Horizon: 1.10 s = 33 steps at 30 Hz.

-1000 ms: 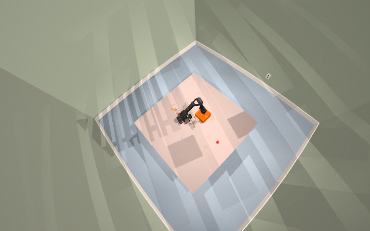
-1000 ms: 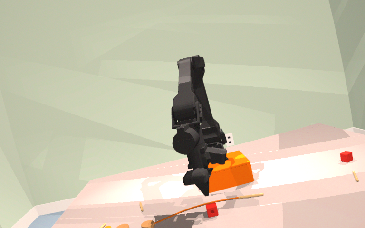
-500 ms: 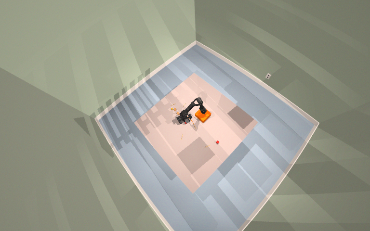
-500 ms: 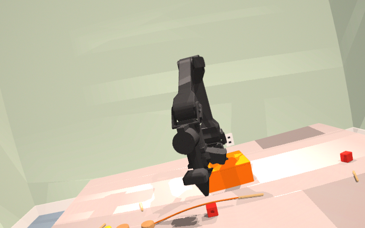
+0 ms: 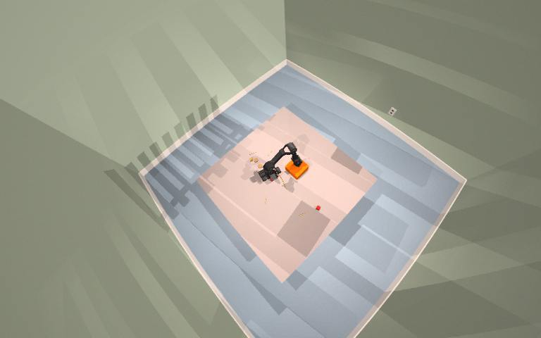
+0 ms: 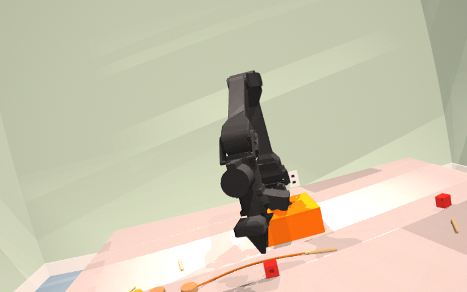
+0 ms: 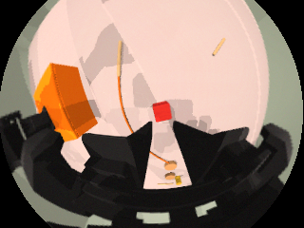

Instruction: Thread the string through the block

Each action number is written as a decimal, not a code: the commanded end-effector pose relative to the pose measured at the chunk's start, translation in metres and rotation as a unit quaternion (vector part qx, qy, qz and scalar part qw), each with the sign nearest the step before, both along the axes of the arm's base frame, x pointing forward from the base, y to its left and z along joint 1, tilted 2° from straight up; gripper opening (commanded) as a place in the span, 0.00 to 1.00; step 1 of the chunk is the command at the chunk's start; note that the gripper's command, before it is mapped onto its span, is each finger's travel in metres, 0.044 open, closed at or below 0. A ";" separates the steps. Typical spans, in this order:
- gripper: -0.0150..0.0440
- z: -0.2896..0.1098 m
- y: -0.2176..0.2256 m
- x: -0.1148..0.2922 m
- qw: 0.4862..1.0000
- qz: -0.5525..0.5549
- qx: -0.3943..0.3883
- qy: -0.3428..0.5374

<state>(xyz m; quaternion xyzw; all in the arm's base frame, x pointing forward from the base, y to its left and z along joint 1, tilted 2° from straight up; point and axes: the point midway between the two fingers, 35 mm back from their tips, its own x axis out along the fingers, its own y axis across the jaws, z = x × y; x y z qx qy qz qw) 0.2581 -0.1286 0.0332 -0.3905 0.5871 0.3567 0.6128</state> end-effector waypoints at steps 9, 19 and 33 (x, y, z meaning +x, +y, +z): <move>0.25 0.000 0.000 0.000 1.000 0.000 0.000 0.000; 0.25 0.000 0.000 0.000 1.000 0.000 0.000 0.000; 0.88 -0.004 0.113 -0.035 1.000 -0.024 0.005 0.005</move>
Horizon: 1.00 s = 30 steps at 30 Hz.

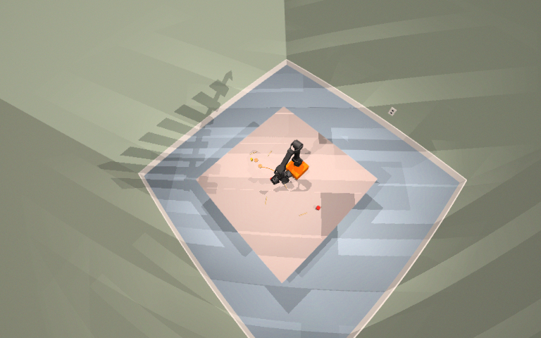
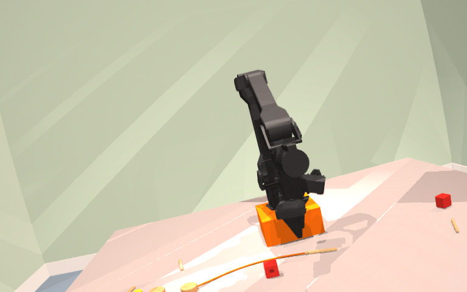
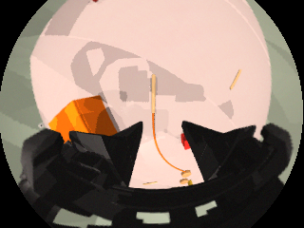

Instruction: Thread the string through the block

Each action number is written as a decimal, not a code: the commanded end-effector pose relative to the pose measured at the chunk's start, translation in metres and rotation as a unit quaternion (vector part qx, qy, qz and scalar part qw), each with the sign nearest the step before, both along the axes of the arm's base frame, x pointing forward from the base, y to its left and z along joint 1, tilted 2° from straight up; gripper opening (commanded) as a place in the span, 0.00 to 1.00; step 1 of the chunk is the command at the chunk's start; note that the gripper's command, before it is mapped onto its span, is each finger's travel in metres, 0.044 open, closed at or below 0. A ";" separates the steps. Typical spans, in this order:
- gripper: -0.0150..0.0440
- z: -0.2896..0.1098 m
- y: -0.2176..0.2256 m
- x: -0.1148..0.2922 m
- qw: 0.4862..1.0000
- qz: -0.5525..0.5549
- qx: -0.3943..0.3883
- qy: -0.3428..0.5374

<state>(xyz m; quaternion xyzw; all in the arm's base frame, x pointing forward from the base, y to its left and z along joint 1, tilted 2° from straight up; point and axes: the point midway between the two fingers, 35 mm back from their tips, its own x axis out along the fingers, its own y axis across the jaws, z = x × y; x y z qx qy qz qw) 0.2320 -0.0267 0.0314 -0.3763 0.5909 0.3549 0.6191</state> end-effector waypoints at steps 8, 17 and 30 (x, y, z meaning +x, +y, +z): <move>0.82 -0.002 0.011 -0.009 1.000 -0.011 -0.004 0.002; 0.46 -0.002 0.011 -0.009 1.000 -0.011 -0.004 0.002; 0.46 -0.003 0.011 -0.009 1.000 -0.011 -0.004 0.002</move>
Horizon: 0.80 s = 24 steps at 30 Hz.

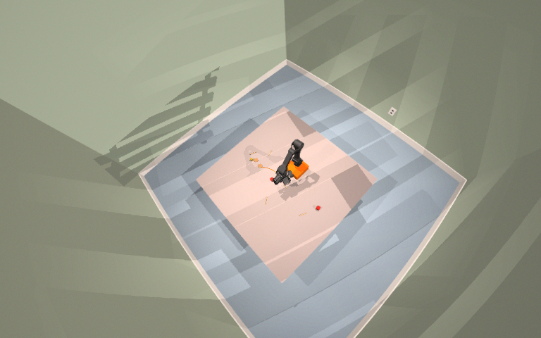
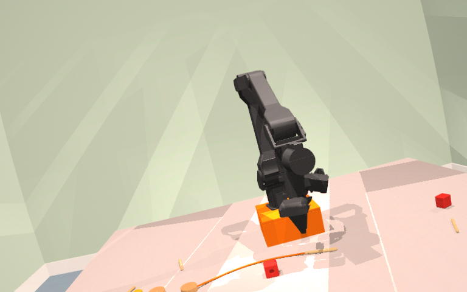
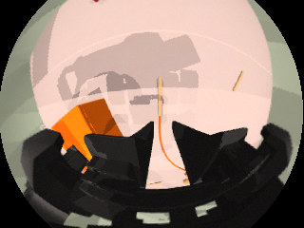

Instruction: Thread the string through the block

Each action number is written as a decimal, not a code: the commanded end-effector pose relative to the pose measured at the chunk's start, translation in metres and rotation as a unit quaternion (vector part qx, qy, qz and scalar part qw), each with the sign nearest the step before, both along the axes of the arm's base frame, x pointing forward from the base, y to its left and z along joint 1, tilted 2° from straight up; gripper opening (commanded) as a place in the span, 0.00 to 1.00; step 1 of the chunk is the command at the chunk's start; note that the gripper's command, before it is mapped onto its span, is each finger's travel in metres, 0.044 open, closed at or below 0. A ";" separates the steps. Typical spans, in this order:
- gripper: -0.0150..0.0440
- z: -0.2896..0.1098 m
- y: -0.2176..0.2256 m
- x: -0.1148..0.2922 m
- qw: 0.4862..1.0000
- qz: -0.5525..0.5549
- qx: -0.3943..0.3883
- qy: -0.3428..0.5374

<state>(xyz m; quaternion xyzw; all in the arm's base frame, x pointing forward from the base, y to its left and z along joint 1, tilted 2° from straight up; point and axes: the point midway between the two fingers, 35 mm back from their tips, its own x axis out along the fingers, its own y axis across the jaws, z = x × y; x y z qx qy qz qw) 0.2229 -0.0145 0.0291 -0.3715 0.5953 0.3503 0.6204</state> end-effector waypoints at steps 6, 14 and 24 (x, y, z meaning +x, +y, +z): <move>0.46 -0.009 -0.001 0.001 1.000 -0.003 -0.003 0.000; 0.46 -0.022 -0.001 0.003 1.000 -0.003 -0.003 0.000; 0.46 -0.039 -0.001 0.004 1.000 -0.003 -0.003 0.000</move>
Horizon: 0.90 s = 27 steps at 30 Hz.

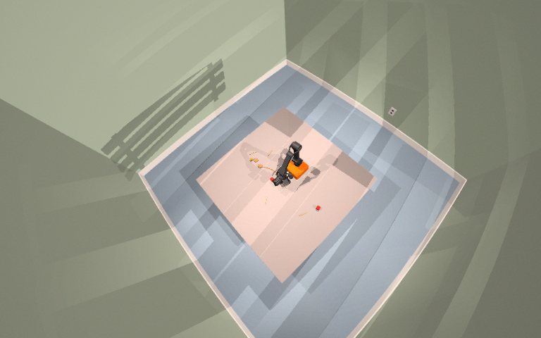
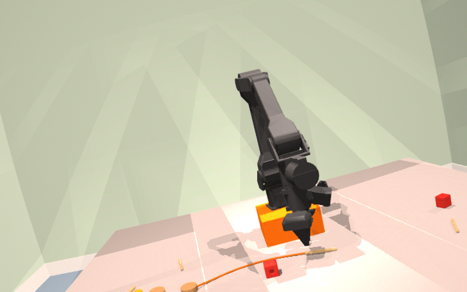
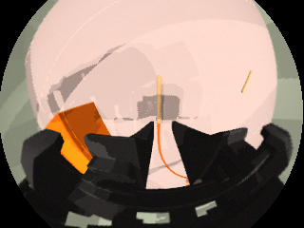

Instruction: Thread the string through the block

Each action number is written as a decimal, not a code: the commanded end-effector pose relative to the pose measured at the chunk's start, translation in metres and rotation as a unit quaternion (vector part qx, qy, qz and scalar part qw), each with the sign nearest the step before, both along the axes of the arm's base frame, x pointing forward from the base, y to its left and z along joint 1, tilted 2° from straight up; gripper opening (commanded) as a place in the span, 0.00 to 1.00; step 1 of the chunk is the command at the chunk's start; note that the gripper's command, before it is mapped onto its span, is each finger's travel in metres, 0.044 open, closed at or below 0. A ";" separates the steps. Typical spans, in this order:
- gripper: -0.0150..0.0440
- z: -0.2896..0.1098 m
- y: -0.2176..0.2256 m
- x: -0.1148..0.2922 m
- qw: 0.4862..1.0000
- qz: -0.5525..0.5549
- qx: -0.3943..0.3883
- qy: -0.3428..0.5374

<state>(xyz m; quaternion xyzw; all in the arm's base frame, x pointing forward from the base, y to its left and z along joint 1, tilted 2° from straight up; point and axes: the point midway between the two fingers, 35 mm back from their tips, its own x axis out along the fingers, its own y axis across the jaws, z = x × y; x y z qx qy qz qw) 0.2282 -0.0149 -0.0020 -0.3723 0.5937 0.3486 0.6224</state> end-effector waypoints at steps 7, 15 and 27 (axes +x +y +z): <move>0.46 -0.019 -0.001 -0.002 1.000 -0.003 -0.003 0.003; 0.46 -0.029 -0.001 -0.003 1.000 -0.003 -0.003 0.003; 0.25 -0.028 0.000 -0.002 1.000 -0.001 0.000 0.003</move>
